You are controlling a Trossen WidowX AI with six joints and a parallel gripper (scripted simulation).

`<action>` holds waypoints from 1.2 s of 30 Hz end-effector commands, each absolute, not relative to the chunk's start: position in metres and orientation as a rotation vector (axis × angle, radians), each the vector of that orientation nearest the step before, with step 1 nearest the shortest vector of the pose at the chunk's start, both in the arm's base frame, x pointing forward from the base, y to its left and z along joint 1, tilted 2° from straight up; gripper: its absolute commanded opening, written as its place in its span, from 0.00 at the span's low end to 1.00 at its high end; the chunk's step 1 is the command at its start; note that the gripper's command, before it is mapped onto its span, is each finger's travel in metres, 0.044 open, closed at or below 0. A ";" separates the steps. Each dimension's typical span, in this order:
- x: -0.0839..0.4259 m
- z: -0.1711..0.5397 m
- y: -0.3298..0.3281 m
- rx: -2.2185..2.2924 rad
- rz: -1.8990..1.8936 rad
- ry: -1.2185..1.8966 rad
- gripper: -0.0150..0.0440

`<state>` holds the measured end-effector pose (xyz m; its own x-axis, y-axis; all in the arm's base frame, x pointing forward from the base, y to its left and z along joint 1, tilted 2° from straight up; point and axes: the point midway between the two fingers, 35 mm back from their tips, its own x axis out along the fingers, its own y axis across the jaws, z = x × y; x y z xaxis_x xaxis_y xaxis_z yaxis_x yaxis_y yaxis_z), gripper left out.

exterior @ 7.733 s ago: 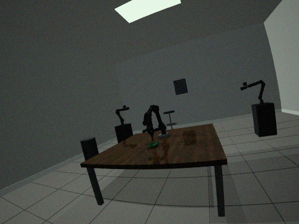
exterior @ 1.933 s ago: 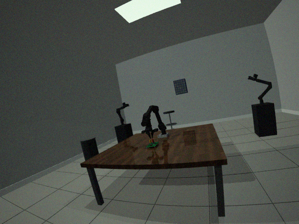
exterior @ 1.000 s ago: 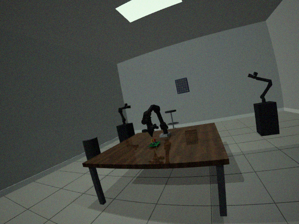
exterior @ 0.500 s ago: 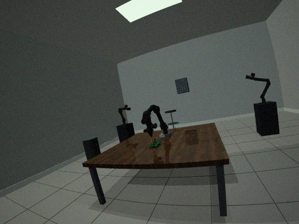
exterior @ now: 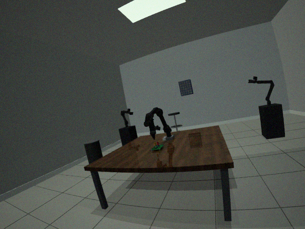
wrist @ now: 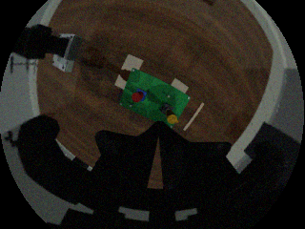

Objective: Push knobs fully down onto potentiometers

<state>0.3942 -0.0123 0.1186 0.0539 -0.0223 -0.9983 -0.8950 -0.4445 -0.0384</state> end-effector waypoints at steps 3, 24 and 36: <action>0.399 0.117 -0.011 -1.724 1.630 0.827 0.25; 0.414 0.124 -0.004 -2.182 2.093 0.228 0.25; 0.417 0.124 -0.002 -2.284 2.199 0.031 0.25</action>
